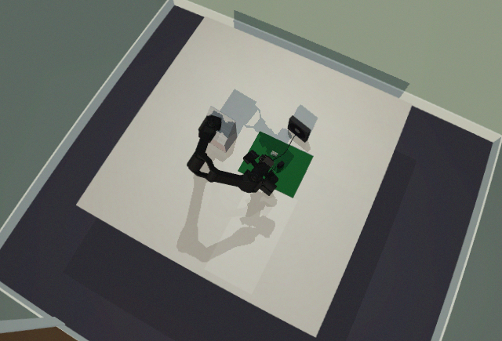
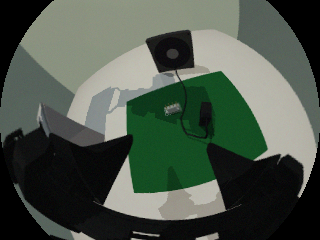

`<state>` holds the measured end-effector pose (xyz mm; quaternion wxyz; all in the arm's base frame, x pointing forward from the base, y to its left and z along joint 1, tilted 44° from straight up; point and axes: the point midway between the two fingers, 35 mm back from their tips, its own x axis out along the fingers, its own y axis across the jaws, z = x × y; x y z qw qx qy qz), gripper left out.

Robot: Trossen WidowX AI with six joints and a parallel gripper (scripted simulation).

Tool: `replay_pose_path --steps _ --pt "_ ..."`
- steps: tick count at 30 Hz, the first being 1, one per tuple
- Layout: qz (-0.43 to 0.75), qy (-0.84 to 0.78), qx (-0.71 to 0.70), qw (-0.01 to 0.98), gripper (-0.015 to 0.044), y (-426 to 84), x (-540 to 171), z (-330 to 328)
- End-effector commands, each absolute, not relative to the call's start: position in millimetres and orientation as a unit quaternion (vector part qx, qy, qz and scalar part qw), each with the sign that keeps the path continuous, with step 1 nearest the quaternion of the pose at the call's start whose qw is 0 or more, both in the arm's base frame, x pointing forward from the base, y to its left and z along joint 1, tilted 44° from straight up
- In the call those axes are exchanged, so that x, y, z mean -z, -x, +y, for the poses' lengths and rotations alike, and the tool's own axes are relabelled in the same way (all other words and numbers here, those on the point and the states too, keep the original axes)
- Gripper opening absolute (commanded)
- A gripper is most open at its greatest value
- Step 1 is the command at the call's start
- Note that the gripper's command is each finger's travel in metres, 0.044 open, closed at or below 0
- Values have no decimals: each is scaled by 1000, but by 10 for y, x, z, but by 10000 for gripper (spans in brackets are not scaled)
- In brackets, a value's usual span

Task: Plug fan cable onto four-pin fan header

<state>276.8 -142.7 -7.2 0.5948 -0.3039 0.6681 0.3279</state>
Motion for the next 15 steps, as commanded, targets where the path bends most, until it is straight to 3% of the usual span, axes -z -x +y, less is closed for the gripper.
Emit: replay_pose_path --steps 1,15 --pt "696 317 -301 569 440 -2791 47 -1409" --pt "758 382 -193 492 440 -2893 -104 -1332"
